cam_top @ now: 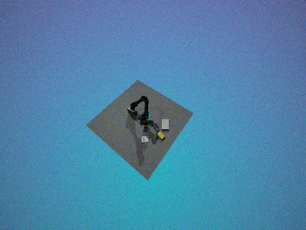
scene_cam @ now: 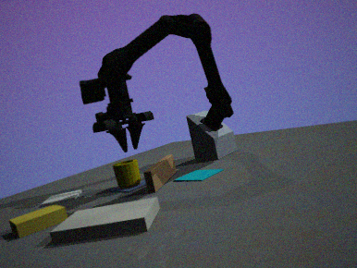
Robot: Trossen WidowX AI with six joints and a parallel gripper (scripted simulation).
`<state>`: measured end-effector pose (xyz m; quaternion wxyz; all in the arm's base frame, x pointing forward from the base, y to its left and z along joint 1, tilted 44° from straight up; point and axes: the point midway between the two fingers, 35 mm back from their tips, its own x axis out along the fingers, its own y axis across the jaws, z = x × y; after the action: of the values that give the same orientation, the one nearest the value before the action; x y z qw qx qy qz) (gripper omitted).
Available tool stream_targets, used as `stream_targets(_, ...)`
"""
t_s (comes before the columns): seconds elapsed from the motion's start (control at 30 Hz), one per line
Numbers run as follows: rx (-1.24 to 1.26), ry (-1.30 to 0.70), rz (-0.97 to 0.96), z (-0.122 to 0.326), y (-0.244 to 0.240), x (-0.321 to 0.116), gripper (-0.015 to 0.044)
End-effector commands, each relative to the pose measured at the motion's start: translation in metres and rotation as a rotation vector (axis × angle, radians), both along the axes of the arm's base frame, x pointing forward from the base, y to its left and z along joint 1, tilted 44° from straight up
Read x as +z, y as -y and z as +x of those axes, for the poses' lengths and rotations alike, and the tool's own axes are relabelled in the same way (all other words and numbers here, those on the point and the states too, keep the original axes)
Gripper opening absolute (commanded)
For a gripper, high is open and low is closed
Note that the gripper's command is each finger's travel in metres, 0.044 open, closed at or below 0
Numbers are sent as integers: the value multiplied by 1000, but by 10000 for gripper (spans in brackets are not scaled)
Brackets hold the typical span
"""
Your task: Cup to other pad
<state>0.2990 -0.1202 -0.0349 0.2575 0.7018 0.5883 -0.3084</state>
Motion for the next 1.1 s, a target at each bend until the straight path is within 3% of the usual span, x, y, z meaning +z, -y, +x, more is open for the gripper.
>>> stream_targets(0.0, -6, -11, 11, 1, -3, -5, 167)
stream_targets(1.07, -6, -10, 14, 7, -39, -43, 167)
